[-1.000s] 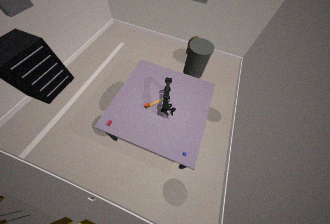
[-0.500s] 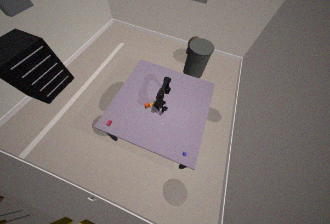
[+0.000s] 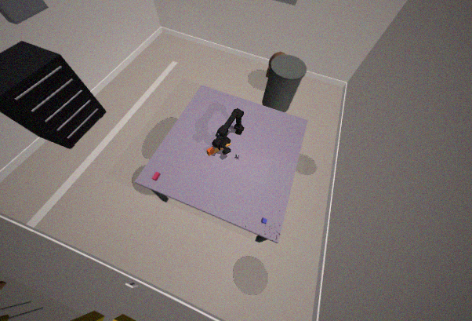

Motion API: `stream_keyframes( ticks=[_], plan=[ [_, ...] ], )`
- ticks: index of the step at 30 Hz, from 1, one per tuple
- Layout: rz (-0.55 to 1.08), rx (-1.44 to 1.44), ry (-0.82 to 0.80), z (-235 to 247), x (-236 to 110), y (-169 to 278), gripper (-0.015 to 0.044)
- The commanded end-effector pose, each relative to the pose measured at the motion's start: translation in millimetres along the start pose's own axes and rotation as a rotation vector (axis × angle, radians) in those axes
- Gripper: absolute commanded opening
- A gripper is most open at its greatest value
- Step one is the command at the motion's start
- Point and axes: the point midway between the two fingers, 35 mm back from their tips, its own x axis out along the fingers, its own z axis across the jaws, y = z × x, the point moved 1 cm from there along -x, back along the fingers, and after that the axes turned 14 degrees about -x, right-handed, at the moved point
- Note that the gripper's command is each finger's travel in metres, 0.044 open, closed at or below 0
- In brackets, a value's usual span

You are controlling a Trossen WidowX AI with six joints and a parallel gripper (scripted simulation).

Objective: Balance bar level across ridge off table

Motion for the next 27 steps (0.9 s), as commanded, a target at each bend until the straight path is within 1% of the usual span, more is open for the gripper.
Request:
stream_keyframes(
  ticks=[1, 10, 15, 19, 27],
  plan=[
    [-0.031, 0.029, -0.051, 22, -7, -8, 0.0315],
    [-0.155, 0.097, -0.167, 76, -23, -35, 0.0315],
    [-0.177, 0.106, -0.184, 84, -25, -39, 0.0315],
    [-0.177, 0.106, -0.184, 87, -10, -40, 0.0315],
    [-0.176, 0.106, -0.184, 96, 43, -47, 0.0315]
  ],
)
